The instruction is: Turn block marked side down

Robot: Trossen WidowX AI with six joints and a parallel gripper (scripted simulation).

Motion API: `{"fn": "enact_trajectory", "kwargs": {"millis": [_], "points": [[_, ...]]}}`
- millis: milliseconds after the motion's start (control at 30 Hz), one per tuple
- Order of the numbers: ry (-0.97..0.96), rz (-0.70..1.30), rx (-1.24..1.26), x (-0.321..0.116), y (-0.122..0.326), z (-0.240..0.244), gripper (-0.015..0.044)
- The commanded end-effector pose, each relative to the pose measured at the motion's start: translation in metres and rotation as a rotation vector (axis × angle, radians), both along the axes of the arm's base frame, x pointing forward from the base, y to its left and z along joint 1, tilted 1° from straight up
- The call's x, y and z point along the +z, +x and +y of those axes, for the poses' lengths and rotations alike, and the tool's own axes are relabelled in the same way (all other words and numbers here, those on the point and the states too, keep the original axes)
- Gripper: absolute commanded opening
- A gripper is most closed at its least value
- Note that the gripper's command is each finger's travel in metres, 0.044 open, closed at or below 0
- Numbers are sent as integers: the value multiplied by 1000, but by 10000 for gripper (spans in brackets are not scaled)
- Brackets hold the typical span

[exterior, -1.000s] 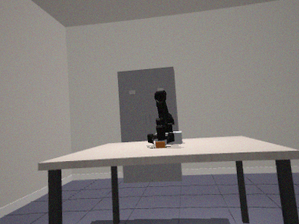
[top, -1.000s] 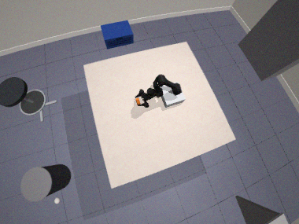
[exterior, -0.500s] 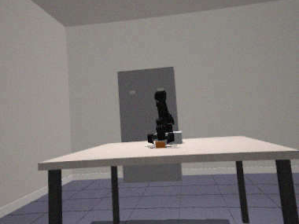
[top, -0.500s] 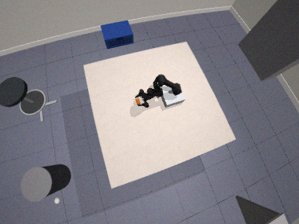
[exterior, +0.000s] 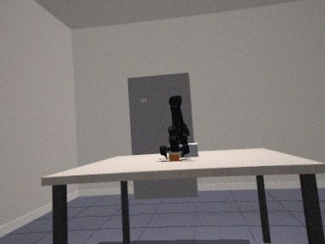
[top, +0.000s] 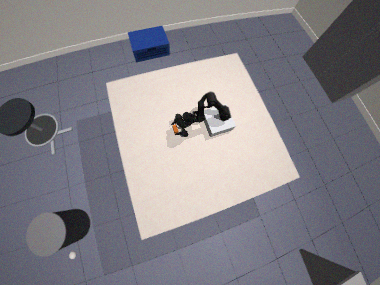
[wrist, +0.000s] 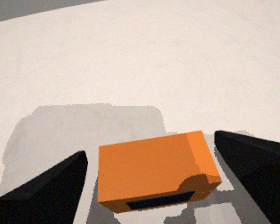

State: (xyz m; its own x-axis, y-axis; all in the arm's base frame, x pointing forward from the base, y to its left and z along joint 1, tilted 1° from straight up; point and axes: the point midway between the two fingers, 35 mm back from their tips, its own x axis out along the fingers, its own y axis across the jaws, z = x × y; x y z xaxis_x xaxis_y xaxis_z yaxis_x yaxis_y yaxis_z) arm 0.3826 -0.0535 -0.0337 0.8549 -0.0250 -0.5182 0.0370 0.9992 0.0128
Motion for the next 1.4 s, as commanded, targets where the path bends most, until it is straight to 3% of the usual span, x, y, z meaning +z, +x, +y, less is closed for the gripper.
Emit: {"fn": "enact_trajectory", "kwargs": {"millis": [0, 267, 633, 1233, 1367], "points": [[-7, 136, -2, 23, 7, -3, 440], [-1, 405, 6, 73, -28, 2, 440], [-1, 411, 6, 75, -29, 3, 440], [21, 951, 8, 102, 8, 0, 440], [21, 973, 8, 103, 8, 1, 440]]}}
